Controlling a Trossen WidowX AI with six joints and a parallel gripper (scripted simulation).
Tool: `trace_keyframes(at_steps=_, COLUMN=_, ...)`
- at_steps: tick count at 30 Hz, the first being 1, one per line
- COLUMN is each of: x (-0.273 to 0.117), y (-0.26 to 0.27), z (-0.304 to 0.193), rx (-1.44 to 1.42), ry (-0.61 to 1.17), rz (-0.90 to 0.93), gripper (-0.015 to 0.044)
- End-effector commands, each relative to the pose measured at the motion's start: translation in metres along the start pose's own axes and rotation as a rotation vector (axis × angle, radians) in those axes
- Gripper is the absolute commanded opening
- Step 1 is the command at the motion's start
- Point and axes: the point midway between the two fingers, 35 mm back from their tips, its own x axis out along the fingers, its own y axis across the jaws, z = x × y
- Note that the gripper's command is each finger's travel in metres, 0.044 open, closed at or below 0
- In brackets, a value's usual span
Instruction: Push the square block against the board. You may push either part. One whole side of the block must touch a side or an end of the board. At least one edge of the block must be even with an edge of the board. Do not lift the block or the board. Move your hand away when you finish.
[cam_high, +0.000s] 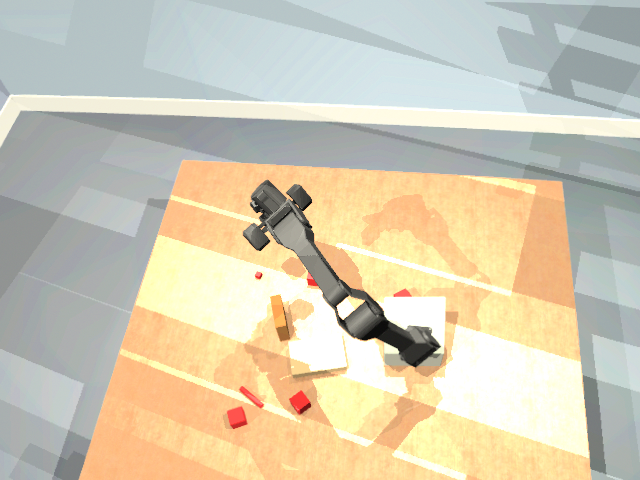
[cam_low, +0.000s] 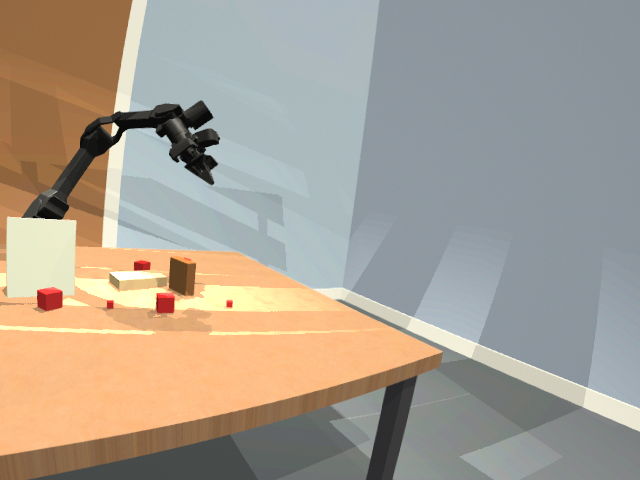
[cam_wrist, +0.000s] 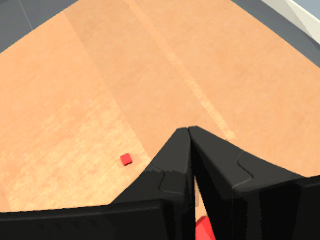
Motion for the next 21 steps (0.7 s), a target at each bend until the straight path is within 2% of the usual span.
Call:
trace_keyframes(at_steps=1, x=0.014, y=0.021, z=-0.015, rx=-0.111, ry=0.08, rz=0.037, gripper=0.0)
trace_keyframes(at_steps=21, x=0.06, y=0.115, z=-0.101, rx=-0.614, ry=0.433, rz=0.284, gripper=0.0)
